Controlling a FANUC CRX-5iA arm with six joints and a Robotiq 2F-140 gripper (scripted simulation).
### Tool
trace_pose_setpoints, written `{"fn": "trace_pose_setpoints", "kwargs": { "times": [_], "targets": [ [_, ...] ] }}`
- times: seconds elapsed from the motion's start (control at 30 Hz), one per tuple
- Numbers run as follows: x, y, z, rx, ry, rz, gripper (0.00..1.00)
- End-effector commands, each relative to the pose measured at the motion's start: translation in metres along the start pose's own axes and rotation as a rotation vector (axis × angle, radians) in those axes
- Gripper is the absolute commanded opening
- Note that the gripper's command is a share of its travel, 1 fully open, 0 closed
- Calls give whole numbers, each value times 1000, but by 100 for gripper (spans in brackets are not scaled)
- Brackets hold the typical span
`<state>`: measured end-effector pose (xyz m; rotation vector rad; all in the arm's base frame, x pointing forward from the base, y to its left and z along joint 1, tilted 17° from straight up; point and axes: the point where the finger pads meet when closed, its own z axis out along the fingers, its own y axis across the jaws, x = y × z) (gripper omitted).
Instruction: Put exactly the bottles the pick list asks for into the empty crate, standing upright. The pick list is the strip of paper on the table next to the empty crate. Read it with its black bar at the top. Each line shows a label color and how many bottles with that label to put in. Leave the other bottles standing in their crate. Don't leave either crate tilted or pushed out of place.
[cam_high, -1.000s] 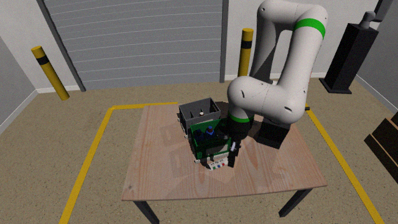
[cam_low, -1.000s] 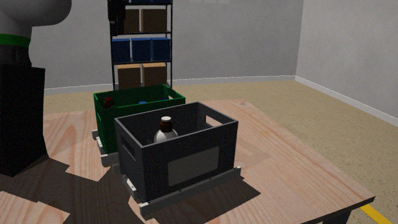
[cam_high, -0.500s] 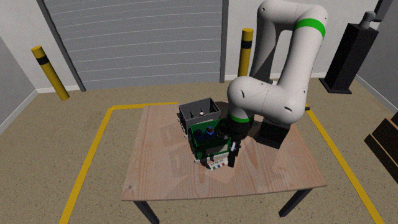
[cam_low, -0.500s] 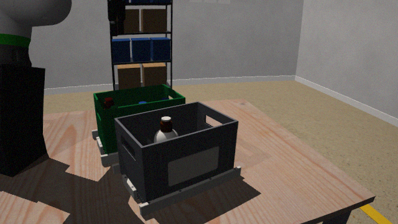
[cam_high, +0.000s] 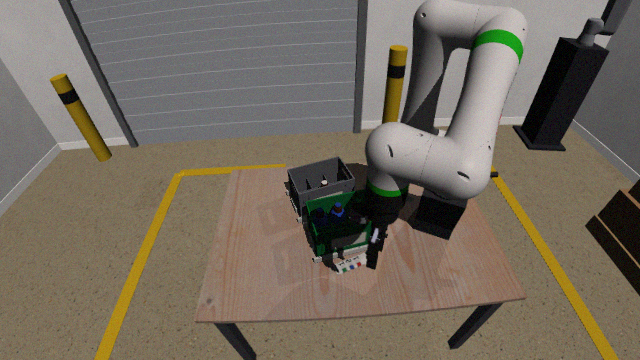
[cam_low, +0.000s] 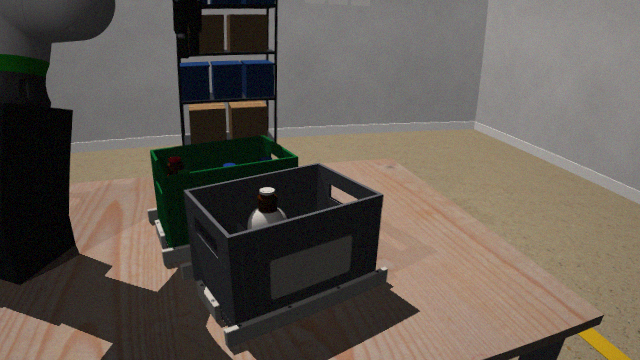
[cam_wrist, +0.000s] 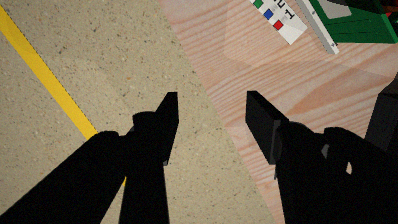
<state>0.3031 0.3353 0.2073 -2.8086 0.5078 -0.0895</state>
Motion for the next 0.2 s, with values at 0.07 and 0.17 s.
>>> {"fn": "trace_pose_setpoints", "kwargs": {
  "times": [0.07, 0.17],
  "targets": [
    [0, -1, -1, 2, 1, 0, 44],
    [0, -1, -1, 2, 1, 0, 44]
  ]
}}
